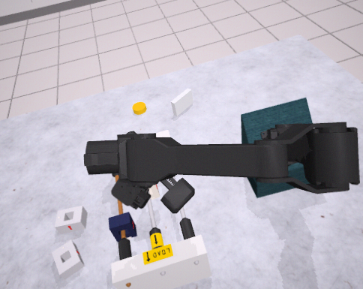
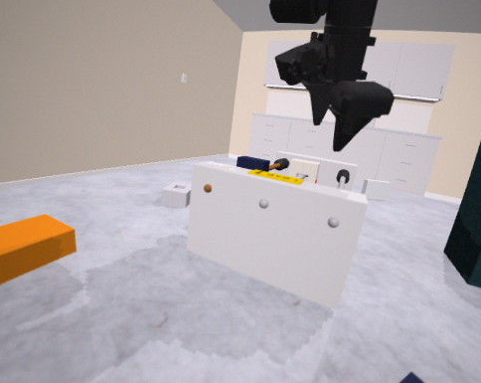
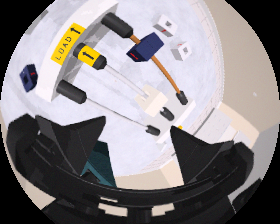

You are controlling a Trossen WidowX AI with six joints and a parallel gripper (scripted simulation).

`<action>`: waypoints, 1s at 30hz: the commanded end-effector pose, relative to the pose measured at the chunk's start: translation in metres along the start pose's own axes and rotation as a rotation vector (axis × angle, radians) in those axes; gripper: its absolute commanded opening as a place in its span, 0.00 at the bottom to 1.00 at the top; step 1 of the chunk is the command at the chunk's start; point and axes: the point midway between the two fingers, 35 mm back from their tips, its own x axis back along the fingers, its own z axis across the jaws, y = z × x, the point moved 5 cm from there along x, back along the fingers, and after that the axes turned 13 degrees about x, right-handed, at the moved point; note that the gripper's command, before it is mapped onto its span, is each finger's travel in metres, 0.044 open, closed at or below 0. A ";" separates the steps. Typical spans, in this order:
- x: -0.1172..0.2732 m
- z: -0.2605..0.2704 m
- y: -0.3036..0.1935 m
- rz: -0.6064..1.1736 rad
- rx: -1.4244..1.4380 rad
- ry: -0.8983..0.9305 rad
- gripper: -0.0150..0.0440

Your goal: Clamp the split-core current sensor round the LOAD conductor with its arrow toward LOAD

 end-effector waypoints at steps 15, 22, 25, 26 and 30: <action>0.016 0.076 -0.009 -0.351 -1.189 -0.375 1.00; 0.018 0.088 -0.014 -0.532 -1.473 -0.358 1.00; 0.019 0.091 -0.015 -0.598 -1.604 -0.329 1.00; 0.019 0.092 -0.016 -0.606 -1.618 -0.325 1.00; 0.019 0.092 -0.016 -0.606 -1.619 -0.325 1.00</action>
